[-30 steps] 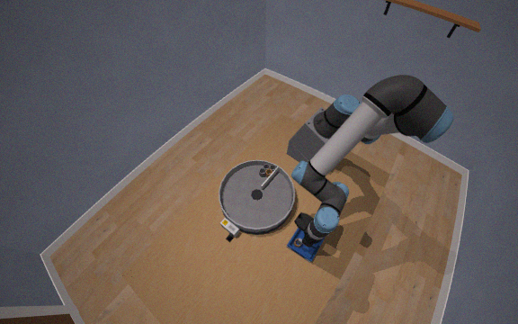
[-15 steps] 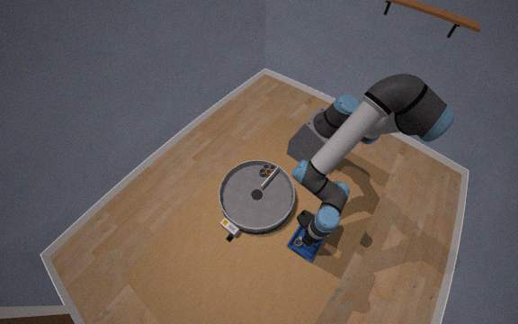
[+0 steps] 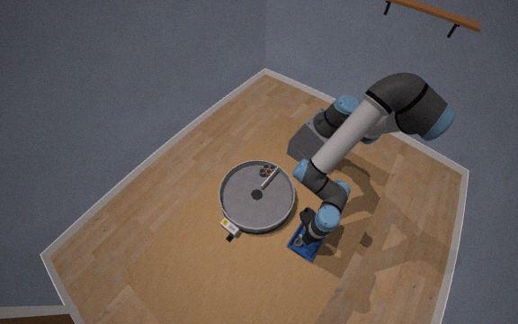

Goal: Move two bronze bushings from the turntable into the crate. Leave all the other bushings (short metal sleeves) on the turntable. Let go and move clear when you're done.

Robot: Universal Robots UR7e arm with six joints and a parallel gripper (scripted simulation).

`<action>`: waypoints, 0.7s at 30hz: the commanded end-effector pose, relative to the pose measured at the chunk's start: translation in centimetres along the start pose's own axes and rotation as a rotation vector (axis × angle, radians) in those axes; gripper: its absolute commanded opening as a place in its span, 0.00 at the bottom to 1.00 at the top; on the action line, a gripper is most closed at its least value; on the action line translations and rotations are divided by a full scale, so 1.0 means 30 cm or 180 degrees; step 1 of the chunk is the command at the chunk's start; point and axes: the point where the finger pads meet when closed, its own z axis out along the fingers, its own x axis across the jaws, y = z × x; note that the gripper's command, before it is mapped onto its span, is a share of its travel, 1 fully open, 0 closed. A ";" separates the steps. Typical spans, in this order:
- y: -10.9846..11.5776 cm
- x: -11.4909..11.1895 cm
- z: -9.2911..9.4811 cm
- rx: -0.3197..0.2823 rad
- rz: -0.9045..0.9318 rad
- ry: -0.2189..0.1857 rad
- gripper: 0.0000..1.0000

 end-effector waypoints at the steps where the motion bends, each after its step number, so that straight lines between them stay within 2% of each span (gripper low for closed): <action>1: -0.004 0.018 -0.012 -0.0002 0.0540 -0.0005 1.00; 2: -0.005 0.023 -0.015 -0.0003 0.0695 -0.0005 1.00; 14: -0.005 0.023 -0.015 -0.0003 0.0695 -0.0005 1.00; 19: -0.012 0.051 -0.030 -0.0003 0.1463 -0.0004 1.00; 21: -0.012 0.051 -0.030 -0.0003 0.1463 -0.0004 1.00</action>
